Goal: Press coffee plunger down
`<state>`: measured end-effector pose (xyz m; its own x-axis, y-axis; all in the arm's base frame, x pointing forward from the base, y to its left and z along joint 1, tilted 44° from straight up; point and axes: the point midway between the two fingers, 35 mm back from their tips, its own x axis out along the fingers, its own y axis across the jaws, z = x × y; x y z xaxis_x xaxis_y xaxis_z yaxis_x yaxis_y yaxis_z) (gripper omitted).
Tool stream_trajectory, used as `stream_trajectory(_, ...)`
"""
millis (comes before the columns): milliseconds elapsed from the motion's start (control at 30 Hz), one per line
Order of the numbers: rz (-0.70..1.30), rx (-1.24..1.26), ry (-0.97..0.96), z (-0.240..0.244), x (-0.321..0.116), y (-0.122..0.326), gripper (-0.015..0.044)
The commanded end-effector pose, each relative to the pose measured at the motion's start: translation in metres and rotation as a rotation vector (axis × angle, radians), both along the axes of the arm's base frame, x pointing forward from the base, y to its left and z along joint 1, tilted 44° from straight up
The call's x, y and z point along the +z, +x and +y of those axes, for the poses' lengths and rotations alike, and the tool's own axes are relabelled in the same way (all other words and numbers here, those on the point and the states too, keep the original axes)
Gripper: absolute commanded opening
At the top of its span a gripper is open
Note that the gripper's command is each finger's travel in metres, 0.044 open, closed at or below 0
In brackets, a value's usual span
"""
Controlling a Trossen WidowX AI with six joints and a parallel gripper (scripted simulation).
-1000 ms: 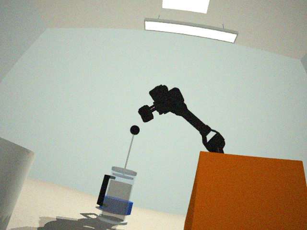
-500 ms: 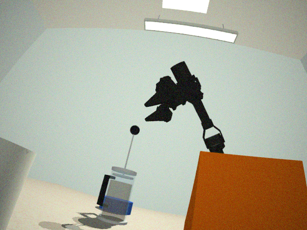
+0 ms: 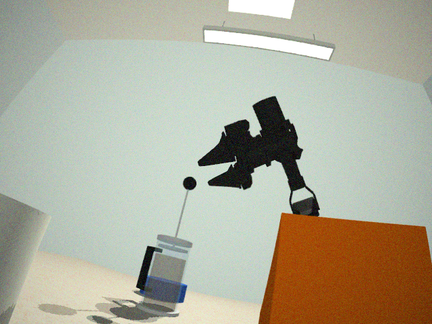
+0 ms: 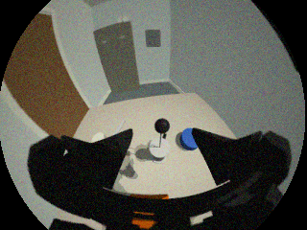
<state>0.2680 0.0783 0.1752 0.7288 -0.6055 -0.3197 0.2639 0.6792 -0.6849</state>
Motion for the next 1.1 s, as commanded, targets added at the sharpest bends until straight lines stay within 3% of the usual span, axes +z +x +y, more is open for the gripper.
stream_trajectory(0,-0.002,-0.001,-0.005,-0.004,-0.002,0.001,0.0440)
stream_trajectory(833,-0.006,0.000,-0.008,-0.026,-0.013,0.028,0.0440)
stream_trajectory(1067,-0.006,0.000,-0.008,-0.026,-0.013,0.028,0.0256)
